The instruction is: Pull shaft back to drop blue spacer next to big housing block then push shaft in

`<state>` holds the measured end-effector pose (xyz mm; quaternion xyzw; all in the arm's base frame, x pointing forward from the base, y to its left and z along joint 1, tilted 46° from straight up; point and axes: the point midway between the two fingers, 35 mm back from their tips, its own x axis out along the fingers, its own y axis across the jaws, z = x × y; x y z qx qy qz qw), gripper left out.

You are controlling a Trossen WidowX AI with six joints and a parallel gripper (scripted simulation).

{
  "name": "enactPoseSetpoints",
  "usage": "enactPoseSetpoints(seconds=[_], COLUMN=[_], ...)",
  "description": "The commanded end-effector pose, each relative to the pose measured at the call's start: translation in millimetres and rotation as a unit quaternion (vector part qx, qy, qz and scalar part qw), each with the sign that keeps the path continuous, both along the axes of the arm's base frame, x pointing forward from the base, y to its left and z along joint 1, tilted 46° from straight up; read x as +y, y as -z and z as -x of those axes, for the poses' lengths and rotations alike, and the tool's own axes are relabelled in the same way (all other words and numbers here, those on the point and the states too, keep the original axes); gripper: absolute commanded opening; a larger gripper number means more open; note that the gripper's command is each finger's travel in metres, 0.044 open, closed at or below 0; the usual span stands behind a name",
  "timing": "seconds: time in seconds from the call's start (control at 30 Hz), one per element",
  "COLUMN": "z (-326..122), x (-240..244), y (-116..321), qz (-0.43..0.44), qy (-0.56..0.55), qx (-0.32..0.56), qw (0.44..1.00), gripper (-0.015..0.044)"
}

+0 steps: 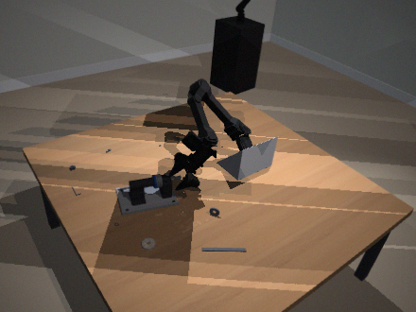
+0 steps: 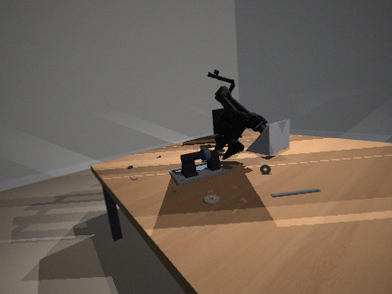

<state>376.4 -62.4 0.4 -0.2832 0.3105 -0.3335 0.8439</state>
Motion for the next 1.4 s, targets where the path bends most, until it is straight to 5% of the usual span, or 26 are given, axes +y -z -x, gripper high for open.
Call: enactPoseSetpoints(seconds=[0.0, 0.17, 0.67, 0.9, 1.37], z=[-2.7, -4.1, -1.5, -1.3, 7.4], x=[1.0, 1.7, 0.9, 1.0, 4.1], y=[-0.3, -0.5, 0.3, 0.4, 2.6], qz=[0.000, 0.000, 0.000, 0.000, -0.001], qy=[-0.002, -0.002, -0.001, -0.001, -0.002], qx=[0.000, 0.000, 0.002, 0.001, 0.000], qw=[1.000, 1.000, 1.000, 1.000, 1.000], gripper=[0.0440, 0.0440, 0.0046, 0.0000, 0.0000])
